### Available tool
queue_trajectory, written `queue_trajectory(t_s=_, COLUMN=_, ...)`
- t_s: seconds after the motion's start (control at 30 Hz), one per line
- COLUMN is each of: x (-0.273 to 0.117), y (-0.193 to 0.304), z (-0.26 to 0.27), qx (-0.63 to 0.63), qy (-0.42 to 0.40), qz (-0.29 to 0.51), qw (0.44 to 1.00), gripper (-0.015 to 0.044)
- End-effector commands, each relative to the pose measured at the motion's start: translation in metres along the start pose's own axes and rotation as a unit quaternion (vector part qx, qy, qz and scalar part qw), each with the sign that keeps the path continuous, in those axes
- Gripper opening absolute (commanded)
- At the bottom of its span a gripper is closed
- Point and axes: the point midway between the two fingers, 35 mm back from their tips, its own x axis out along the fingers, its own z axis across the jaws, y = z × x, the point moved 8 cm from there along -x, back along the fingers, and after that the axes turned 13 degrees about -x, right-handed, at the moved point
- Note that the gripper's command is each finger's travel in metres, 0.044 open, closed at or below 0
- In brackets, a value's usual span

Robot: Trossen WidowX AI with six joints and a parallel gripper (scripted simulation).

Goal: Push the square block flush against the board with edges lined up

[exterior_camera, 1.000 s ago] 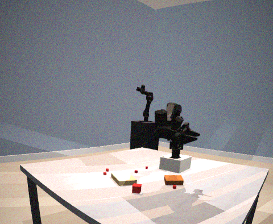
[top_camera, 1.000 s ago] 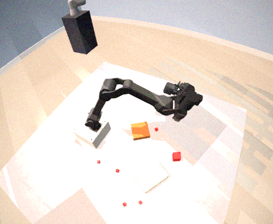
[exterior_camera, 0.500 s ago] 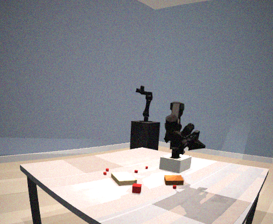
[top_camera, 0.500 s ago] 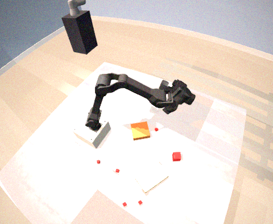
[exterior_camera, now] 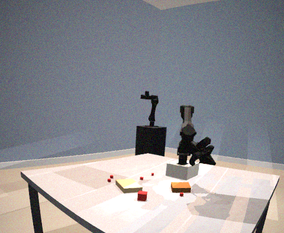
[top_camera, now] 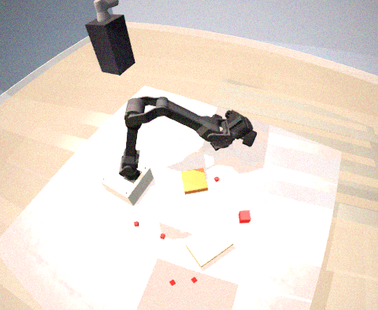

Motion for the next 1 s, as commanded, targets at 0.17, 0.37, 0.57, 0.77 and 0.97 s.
queue_trajectory(t_s=0.17, x=0.007, y=0.014, z=0.035, qx=-0.04, qy=-0.008, qz=0.092, qw=0.995, gripper=0.0)
queue_trajectory(t_s=0.37, x=0.008, y=0.026, z=0.06, qx=-0.073, qy=-0.026, qz=0.156, qw=0.985, gripper=0.0)
queue_trajectory(t_s=0.57, x=0.007, y=0.038, z=0.085, qx=-0.11, qy=-0.052, qz=0.221, qw=0.968, gripper=0.0)
queue_trajectory(t_s=0.77, x=0.002, y=0.05, z=0.11, qx=-0.152, qy=-0.087, qz=0.283, qw=0.943, gripper=0.0)
queue_trajectory(t_s=0.97, x=-0.006, y=0.062, z=0.135, qx=-0.196, qy=-0.128, qz=0.343, qw=0.91, gripper=0.0)
